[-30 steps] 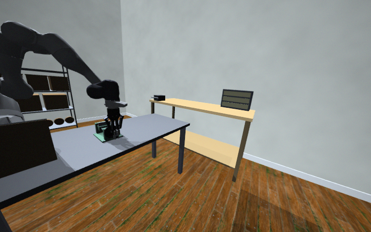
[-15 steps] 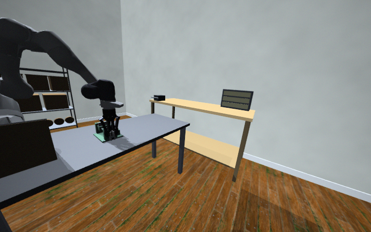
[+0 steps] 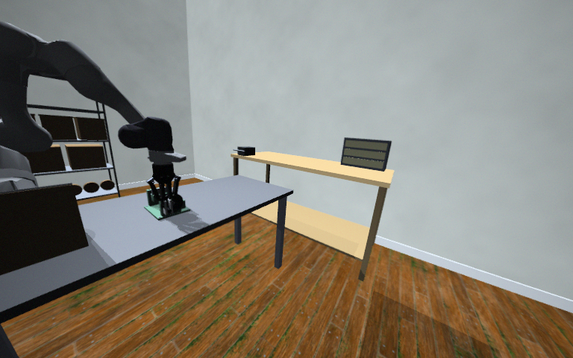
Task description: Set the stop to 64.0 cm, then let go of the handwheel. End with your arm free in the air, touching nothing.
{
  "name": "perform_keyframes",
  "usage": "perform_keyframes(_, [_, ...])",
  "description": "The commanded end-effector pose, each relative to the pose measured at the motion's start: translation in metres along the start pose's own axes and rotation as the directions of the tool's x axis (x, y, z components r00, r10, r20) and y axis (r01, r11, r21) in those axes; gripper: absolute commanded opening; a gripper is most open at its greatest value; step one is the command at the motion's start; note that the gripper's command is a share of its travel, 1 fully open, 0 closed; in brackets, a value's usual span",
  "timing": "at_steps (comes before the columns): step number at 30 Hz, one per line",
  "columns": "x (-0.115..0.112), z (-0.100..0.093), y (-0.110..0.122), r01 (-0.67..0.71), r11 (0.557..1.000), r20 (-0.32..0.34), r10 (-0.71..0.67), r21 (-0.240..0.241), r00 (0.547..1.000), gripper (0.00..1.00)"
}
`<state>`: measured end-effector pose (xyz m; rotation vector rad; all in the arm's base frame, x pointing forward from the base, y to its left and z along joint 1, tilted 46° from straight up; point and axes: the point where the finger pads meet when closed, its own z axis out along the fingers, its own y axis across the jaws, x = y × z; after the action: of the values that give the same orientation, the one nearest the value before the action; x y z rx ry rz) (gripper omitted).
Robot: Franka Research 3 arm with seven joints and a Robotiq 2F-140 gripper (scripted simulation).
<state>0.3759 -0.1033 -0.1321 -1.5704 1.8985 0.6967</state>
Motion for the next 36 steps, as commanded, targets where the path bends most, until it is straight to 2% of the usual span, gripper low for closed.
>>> perform_keyframes(1, [0.001,-0.011,0.003,0.008,1.0,-0.001,-0.008,-0.001,1.0,0.04])
perform_keyframes(7, [0.001,-0.03,-0.002,0.008,1.0,-0.001,-0.008,-0.001,1.0,0.04])
perform_keyframes(16, [0.001,-0.042,-0.013,0.008,1.0,-0.001,-0.008,-0.001,1.0,0.04])
perform_keyframes(36, [0.001,-0.048,-0.039,0.008,1.0,-0.001,-0.008,-0.001,1.0,0.04])
